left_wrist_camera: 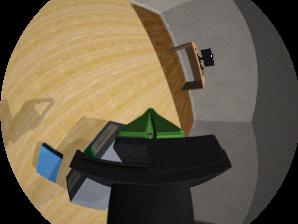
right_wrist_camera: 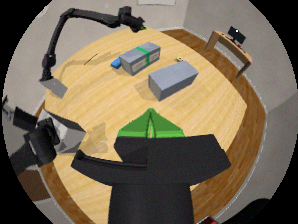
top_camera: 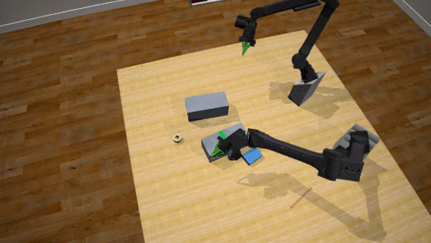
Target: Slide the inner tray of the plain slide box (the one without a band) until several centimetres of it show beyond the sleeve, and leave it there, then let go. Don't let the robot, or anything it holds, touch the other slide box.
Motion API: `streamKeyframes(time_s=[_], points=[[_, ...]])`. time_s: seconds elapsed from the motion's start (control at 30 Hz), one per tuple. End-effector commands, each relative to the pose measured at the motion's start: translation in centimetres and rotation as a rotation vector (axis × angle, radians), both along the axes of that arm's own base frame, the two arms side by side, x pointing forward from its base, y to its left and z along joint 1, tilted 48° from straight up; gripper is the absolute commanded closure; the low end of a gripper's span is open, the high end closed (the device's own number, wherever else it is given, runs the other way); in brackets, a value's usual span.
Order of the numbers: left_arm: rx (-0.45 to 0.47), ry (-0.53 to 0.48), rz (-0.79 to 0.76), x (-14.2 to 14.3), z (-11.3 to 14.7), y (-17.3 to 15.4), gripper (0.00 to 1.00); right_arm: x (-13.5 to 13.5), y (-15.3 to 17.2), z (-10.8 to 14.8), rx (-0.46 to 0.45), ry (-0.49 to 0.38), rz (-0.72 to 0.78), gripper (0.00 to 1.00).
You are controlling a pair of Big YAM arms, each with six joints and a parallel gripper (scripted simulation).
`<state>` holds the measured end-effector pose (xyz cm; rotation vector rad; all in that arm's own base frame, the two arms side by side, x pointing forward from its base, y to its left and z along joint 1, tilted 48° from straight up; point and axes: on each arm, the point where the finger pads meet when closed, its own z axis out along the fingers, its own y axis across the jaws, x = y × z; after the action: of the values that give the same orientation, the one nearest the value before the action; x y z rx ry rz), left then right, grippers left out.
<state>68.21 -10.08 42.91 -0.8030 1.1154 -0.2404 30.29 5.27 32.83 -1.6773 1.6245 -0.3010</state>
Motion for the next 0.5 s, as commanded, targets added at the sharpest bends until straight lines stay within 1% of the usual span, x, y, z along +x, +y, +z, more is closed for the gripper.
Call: streamKeyframes(time_s=[0.0, 0.1, 0.17, 0.2, 0.23, 0.27, 0.47], points=[[0.119, 0.109, -0.025, 2.9, -0.2, -4.6, 1.00, 2.3, -1.3, 3.1, 0.058, -0.053, -0.113, 1.00], [0.206, 0.197, -0.039, 4.8, -1.3, -6.9, 1.00, 3.3, -2.7, 4.1, 0.092, -0.083, -0.192, 1.00], [0.206, 0.197, -0.039, 4.8, -1.3, -6.9, 1.00, 3.3, -2.7, 4.1, 0.092, -0.083, -0.192, 1.00], [0.234, 0.228, -0.026, 5.7, -1.8, -6.4, 1.00, 3.6, -3.0, 4.1, 0.104, -0.087, -0.213, 1.00], [0.260, 0.254, -0.033, 6.1, -2.1, -7.3, 1.00, 3.9, -3.6, 4.8, 0.114, -0.103, -0.240, 1.00], [0.293, 0.282, -0.051, 6.5, -2.5, -9.0, 1.00, 4.2, -4.1, 5.2, 0.127, -0.115, -0.266, 1.00], [0.485, 0.449, -0.100, 9.1, -5.3, -14.4, 1.00, 5.8, -7.4, 7.7, 0.204, -0.188, -0.422, 1.00]])
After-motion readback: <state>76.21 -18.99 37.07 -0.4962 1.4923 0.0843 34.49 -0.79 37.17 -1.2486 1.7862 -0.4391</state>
